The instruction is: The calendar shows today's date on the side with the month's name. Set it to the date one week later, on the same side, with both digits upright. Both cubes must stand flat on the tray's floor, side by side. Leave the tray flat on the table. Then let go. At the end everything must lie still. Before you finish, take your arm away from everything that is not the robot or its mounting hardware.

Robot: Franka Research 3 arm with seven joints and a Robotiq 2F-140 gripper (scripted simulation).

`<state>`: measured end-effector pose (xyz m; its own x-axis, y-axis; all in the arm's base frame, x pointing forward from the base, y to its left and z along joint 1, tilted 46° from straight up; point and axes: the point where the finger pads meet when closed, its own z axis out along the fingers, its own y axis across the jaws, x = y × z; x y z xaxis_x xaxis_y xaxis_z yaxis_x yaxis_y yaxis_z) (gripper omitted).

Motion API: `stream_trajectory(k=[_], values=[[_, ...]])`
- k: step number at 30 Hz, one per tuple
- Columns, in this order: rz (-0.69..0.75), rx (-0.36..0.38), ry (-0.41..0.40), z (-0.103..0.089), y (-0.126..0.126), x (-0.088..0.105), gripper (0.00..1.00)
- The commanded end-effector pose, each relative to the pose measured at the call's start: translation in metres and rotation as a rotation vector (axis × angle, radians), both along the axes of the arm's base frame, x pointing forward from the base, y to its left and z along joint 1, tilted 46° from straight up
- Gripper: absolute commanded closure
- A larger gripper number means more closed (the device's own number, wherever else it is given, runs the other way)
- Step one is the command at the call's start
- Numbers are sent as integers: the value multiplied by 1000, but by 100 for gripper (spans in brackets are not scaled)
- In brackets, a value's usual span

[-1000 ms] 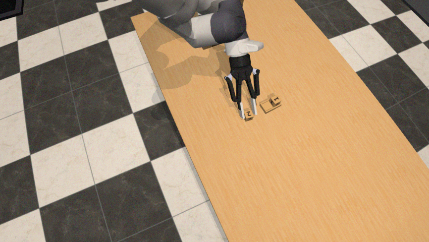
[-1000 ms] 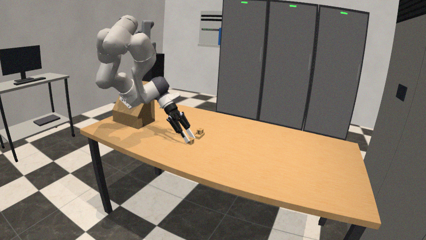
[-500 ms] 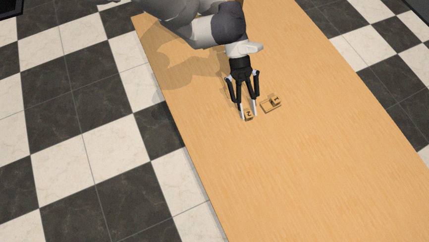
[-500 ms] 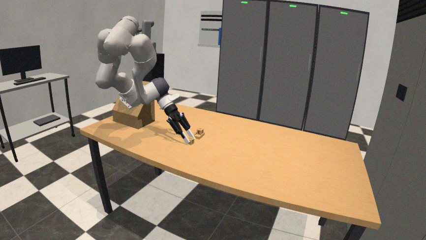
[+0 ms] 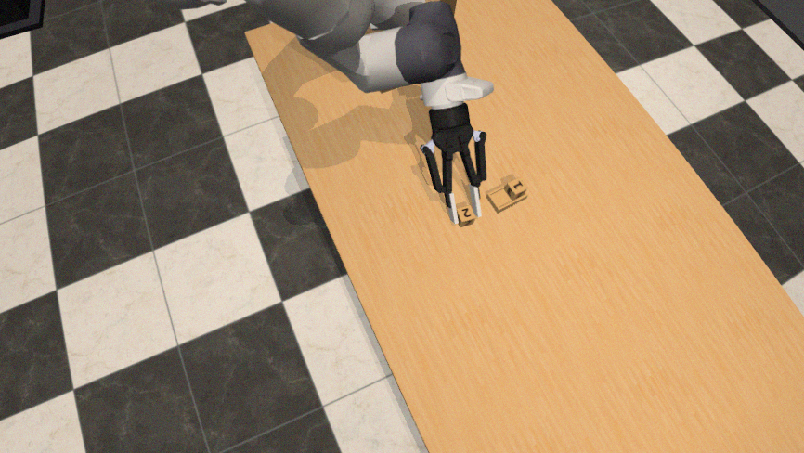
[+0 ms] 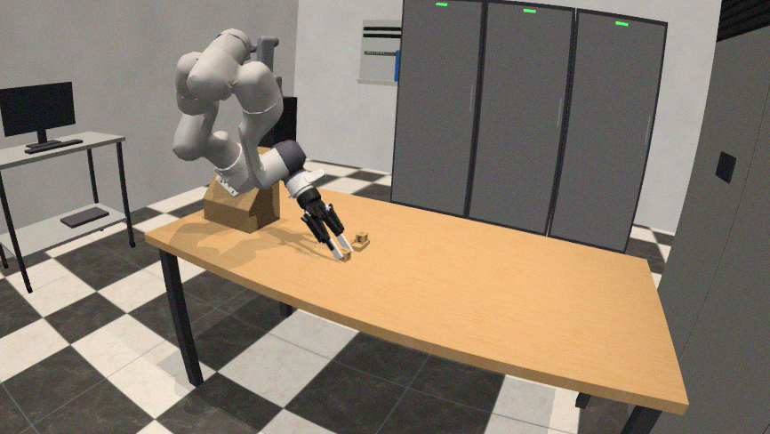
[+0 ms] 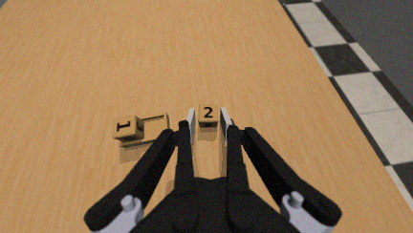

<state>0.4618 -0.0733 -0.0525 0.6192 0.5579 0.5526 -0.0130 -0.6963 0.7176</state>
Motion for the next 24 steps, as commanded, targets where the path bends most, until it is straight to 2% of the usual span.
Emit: stream_trajectory(k=[1, 19, 20, 24], values=[[-2, 1, -4, 0, -2, 1, 71], [-2, 1, -4, 0, -2, 1, 71], [-2, 1, -4, 0, -2, 1, 83], [-2, 1, -4, 0, -2, 1, 83]])
